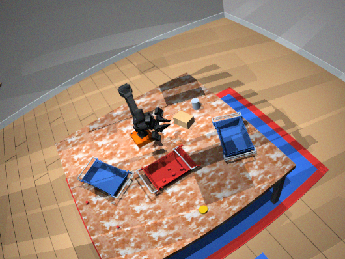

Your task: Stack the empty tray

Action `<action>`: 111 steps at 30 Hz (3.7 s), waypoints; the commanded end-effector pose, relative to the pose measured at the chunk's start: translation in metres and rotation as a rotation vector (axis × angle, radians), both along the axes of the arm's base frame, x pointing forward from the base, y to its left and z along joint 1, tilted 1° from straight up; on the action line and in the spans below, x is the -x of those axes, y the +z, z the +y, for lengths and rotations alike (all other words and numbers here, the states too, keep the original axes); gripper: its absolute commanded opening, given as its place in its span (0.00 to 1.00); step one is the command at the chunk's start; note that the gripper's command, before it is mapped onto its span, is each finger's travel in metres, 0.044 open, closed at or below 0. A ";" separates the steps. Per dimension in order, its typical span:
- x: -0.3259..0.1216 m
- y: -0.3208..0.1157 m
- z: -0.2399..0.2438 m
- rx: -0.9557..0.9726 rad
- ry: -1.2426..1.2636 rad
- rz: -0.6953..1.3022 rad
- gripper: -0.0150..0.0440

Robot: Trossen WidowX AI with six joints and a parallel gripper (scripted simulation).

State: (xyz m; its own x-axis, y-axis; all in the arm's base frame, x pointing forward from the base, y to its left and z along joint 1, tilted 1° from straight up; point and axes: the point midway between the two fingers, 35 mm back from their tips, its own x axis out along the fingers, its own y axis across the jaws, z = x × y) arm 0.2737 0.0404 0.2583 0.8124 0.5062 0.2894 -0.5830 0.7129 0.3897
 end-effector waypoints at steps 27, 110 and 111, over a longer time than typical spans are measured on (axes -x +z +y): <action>-0.047 0.002 -0.027 0.021 -0.107 0.107 0.39; -0.129 -0.207 -0.288 0.752 -0.225 1.673 0.39; -0.129 -0.210 -0.288 0.752 -0.225 1.673 0.39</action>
State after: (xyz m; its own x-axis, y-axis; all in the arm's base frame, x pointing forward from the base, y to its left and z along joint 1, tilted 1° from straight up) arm 0.4028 -0.2473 0.0600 0.0431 -0.0107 -0.9990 0.1529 0.9882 -0.0040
